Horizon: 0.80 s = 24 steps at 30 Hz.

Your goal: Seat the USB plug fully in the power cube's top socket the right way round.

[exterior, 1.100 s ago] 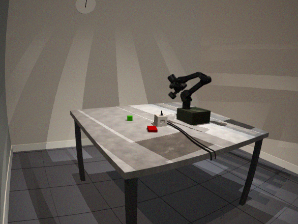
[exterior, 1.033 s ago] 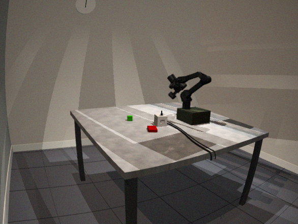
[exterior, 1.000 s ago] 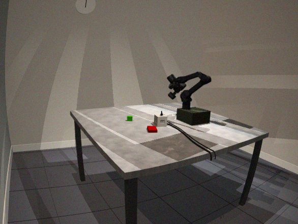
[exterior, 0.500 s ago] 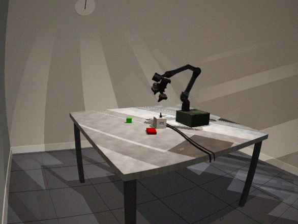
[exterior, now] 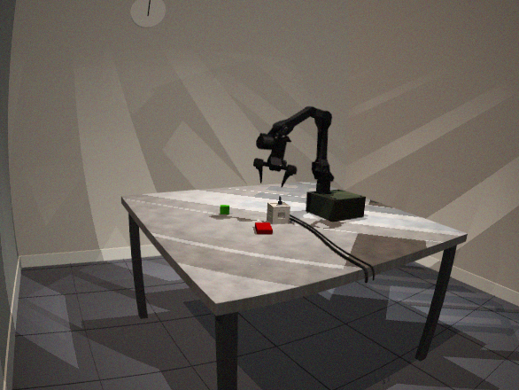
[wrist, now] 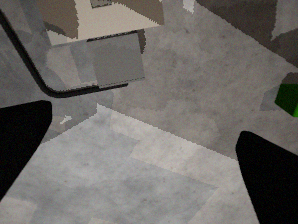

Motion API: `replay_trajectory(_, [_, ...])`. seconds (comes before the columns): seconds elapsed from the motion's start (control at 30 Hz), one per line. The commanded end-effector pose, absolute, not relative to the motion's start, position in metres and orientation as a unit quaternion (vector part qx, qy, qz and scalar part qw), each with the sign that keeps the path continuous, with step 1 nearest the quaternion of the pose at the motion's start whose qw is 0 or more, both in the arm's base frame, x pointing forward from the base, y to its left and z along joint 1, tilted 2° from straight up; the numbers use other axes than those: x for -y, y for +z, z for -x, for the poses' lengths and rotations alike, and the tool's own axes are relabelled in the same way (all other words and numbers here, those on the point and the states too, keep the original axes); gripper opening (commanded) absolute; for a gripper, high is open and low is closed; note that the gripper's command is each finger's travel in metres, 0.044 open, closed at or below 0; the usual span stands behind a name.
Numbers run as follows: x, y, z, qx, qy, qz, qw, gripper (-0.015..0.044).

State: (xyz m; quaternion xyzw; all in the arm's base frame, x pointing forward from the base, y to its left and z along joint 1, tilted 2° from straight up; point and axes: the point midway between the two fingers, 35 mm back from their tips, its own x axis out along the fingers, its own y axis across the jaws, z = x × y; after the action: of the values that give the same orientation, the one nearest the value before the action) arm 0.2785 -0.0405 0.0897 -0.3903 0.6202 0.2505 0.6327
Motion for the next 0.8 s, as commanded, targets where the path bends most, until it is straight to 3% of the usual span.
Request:
replay_trajectory(0.0, [-0.024,0.081,-0.291,-0.574,0.392,0.437,0.571,0.044])
replay_trajectory(0.77, [-0.037,0.071,-0.296,-0.564,0.415,0.444,0.559,0.044])
